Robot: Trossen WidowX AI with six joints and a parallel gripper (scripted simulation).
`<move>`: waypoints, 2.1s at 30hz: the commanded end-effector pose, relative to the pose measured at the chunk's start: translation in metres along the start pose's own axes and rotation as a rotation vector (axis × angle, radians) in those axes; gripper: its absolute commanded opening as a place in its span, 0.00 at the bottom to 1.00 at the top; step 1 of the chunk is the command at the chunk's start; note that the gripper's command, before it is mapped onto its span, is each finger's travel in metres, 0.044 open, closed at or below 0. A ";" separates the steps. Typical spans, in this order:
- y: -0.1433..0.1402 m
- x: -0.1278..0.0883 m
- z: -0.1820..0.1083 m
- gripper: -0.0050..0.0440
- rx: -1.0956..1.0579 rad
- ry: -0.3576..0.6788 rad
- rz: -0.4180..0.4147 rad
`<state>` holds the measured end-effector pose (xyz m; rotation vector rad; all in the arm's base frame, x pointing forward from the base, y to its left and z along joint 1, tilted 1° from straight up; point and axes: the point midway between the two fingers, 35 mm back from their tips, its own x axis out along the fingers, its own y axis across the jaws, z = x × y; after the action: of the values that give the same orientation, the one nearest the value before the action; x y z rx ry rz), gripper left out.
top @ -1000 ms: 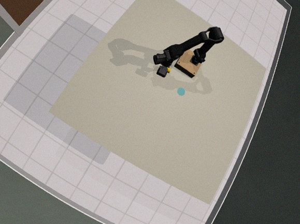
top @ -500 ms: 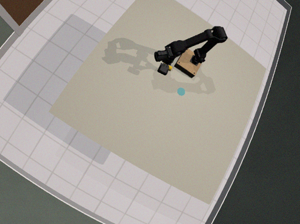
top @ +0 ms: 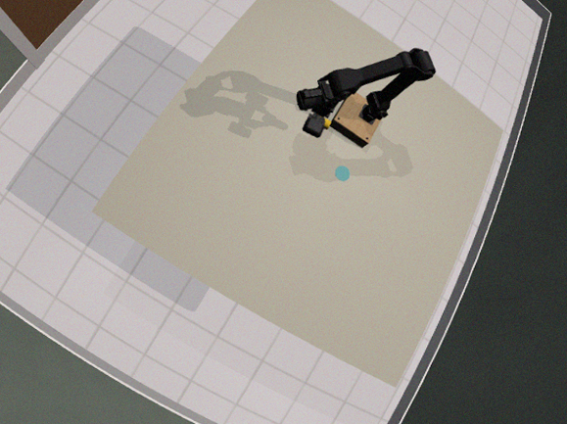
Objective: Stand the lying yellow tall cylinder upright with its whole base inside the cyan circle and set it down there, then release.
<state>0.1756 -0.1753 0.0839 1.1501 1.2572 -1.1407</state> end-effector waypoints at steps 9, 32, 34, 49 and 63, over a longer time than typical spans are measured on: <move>0.002 -0.025 -0.001 0.32 -0.025 -0.032 0.014; 0.032 -0.028 -0.036 0.32 -0.269 -0.045 -0.005; 0.032 -0.028 -0.036 0.32 -0.269 -0.045 -0.005; 0.053 -0.031 -0.066 0.32 -0.444 -0.046 -0.005; 0.068 -0.033 -0.093 0.32 -0.582 -0.034 0.003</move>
<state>0.2273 -0.0847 0.1080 0.7198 1.4518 -0.7566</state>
